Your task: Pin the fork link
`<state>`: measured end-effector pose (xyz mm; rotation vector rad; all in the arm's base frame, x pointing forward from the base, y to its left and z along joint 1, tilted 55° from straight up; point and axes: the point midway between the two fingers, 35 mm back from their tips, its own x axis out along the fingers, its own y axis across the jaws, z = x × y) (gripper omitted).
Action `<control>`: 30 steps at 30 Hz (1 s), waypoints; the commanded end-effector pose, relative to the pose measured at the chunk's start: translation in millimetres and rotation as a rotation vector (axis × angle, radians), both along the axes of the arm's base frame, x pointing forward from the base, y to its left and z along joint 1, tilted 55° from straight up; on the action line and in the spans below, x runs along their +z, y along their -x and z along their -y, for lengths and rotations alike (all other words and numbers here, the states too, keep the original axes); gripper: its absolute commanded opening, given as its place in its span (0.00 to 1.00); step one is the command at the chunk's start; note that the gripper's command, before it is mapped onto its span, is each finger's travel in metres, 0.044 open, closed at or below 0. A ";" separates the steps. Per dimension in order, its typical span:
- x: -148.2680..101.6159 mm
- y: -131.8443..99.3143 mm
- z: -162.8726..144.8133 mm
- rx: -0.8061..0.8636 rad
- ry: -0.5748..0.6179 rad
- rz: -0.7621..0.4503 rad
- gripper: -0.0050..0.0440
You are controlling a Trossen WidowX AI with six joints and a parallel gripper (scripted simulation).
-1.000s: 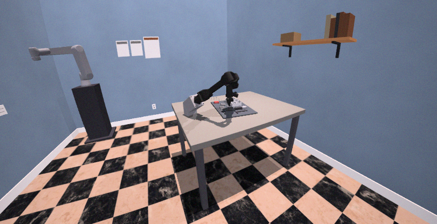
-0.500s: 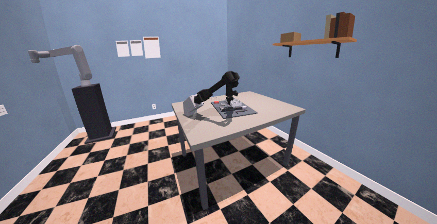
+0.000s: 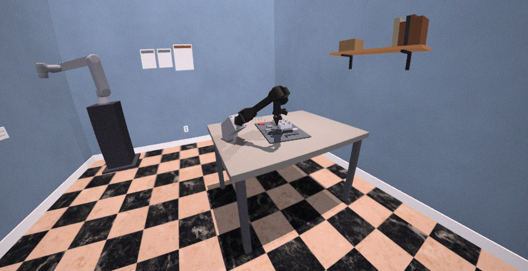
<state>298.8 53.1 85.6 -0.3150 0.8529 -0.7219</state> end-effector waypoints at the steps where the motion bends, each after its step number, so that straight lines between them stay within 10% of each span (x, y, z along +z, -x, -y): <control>1: 5.5 -2.8 -3.9 0.000 -0.013 0.021 0.00; 30: -4.9 -5.2 7.6 -0.001 0.000 0.004 0.00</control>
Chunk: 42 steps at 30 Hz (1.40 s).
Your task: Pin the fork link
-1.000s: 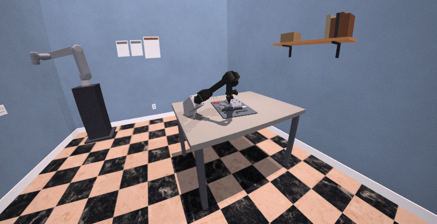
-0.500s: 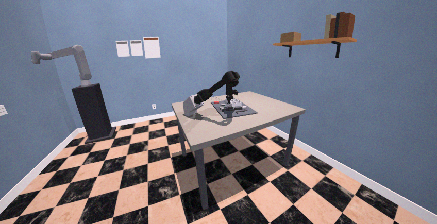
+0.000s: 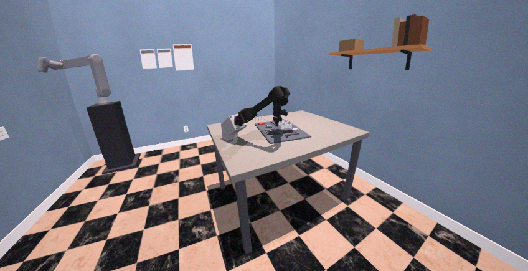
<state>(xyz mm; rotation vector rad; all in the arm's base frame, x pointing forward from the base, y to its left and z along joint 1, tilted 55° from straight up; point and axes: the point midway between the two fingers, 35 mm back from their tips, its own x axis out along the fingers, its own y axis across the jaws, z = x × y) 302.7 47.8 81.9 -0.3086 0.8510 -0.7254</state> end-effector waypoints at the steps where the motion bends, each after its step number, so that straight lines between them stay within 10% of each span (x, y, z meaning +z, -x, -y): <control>1: -1.8 -1.8 3.1 0.004 0.003 0.000 0.00; 42: -16.3 -14.0 20.1 0.006 -0.001 0.002 0.00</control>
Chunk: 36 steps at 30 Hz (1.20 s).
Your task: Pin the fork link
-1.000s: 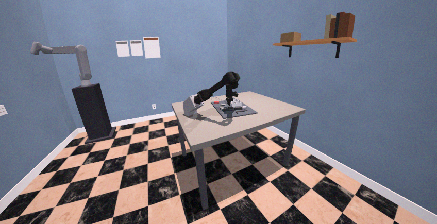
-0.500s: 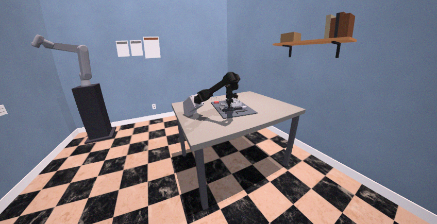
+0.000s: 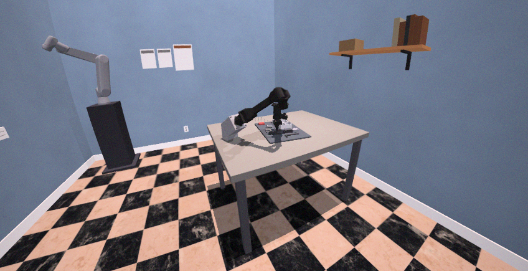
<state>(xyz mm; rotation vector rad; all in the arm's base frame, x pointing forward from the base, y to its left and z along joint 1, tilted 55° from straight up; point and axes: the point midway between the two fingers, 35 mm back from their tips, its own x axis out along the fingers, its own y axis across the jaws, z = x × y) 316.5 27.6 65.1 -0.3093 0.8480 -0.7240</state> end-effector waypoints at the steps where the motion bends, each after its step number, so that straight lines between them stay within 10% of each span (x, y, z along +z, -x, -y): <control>1: 0.5 -0.2 -0.2 0.004 -0.002 0.000 0.00; 36: 13.4 9.2 6.5 0.002 -0.004 0.010 0.00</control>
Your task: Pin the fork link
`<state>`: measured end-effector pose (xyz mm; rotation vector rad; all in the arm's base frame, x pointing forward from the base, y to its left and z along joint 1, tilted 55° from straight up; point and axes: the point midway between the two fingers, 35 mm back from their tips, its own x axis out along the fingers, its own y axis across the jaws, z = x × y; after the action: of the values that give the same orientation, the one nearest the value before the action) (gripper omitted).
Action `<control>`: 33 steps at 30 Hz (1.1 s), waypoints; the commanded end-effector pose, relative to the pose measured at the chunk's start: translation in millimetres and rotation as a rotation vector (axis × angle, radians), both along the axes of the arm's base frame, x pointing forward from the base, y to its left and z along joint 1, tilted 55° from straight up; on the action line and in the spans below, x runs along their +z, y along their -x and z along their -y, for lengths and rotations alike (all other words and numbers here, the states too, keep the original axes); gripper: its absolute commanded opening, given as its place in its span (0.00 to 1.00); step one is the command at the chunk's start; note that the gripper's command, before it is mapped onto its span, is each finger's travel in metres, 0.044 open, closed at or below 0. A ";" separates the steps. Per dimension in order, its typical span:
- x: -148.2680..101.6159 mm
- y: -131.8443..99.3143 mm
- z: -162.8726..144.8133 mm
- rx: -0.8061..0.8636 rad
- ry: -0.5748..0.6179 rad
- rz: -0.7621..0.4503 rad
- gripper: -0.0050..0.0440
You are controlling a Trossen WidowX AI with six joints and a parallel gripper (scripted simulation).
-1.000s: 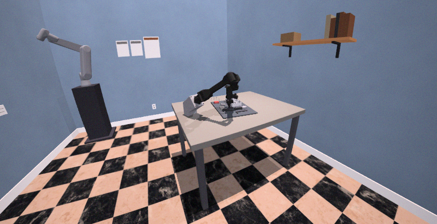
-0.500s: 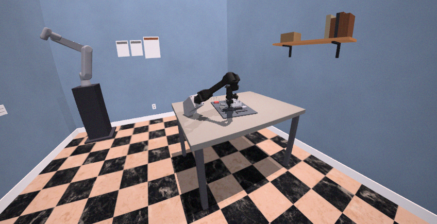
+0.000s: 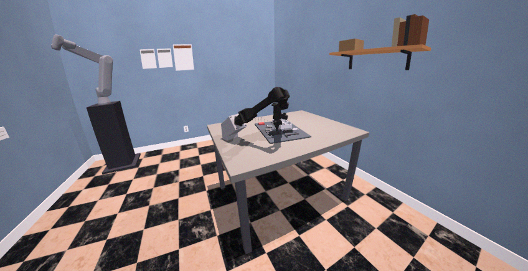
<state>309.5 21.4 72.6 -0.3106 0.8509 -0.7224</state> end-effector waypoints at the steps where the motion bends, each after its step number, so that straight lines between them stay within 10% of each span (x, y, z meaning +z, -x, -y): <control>1: 6.3 2.6 0.6 0.001 -0.004 0.014 0.00; 33: 13.5 9.0 9.1 0.000 -0.004 0.009 0.00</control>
<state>301.9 14.3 81.7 -0.3097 0.8490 -0.7238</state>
